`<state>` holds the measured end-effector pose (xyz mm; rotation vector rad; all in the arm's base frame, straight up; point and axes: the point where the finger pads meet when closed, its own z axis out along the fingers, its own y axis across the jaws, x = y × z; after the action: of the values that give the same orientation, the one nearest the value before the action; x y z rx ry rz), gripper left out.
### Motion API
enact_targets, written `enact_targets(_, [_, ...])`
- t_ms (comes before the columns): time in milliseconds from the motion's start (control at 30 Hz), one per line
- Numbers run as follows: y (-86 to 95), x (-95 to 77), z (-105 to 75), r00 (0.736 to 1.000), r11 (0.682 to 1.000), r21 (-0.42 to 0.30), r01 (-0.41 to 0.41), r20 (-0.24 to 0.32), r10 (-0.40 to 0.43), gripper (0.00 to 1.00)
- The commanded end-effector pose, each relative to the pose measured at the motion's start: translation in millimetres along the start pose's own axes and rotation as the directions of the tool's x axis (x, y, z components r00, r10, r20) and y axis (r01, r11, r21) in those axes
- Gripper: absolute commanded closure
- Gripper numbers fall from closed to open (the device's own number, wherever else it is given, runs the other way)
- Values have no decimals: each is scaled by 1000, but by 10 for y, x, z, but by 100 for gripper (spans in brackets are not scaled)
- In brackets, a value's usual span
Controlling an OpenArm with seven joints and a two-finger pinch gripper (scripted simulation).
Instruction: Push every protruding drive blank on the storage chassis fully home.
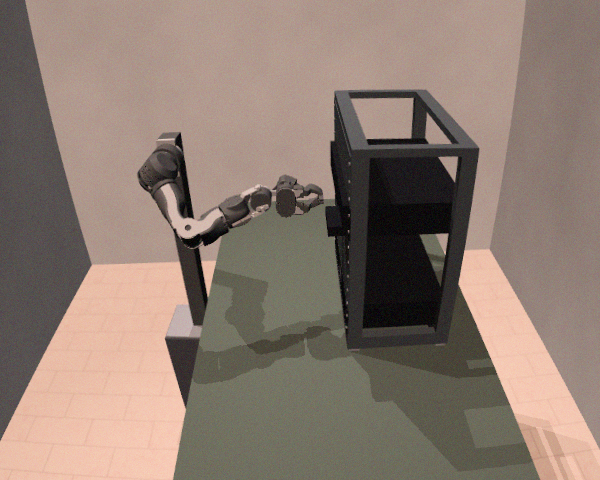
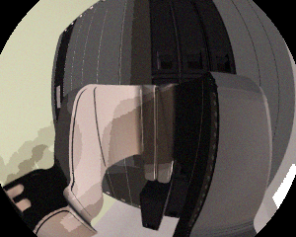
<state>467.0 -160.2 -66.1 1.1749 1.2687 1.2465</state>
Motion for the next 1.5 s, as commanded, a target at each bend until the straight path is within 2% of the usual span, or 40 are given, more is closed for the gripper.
enact_targets(0, [55,3,-86,1000,1000,-7,-16,10,16,100])
enact_targets(167, [56,10,-407,1000,1000,-8,-16,11,16,100])
enact_targets(233, [56,10,-407,1000,1000,-8,-16,11,16,100])
enact_targets(400, [56,14,-608,1000,1000,-8,-15,11,15,100])
enact_targets(633, [55,11,-661,1000,1000,-7,-15,12,15,100])
enact_targets(900, [239,-129,-709,1000,1000,-7,-15,12,15,100])
enact_targets(1133, [244,-152,-645,1000,1000,-3,-16,15,16,100])
enact_targets(1300, [244,-154,-393,1000,1000,-3,-16,14,16,100])
enact_targets(1367, [244,-154,-393,1000,1000,-3,-16,14,16,100])
enact_targets(1467, [244,-156,-215,1000,1000,-2,-16,14,16,100])
